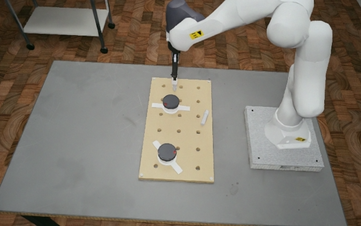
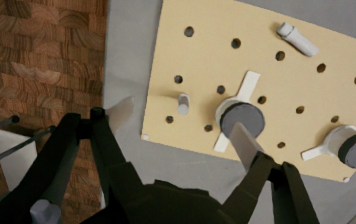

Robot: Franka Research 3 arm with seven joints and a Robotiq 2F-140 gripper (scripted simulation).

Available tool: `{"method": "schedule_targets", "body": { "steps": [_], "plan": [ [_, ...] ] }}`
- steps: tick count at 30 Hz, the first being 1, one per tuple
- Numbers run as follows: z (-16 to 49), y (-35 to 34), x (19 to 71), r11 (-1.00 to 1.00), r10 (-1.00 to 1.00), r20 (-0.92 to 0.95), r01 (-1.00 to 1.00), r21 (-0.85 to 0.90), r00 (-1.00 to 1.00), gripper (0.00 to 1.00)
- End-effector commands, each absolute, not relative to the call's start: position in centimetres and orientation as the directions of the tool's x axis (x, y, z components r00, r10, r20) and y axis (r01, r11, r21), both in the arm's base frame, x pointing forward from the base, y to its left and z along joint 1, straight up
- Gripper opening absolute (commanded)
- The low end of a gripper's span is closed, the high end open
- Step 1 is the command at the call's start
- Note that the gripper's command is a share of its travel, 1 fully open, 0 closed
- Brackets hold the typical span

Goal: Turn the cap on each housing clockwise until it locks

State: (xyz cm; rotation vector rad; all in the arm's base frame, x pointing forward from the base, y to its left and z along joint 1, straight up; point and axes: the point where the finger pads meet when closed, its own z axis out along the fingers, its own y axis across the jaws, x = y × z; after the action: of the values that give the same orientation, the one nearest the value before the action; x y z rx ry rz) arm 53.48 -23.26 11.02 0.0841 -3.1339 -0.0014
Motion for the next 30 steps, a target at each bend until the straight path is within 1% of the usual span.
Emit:
{"method": "schedule_targets", "body": {
  "steps": [1,2,30],
  "plan": [
    [10.95,-23.32,53.67,0.998,-0.06,0.0,-0.06,0.0,-0.998,1.0],
    [10.95,-23.32,53.67,0.998,-0.06,0.0,-0.06,0.0,-0.998,0.36],
    [10.95,-23.32,53.67,0.998,-0.06,0.0,-0.06,0.0,-0.998,0.36]
  ]
}}
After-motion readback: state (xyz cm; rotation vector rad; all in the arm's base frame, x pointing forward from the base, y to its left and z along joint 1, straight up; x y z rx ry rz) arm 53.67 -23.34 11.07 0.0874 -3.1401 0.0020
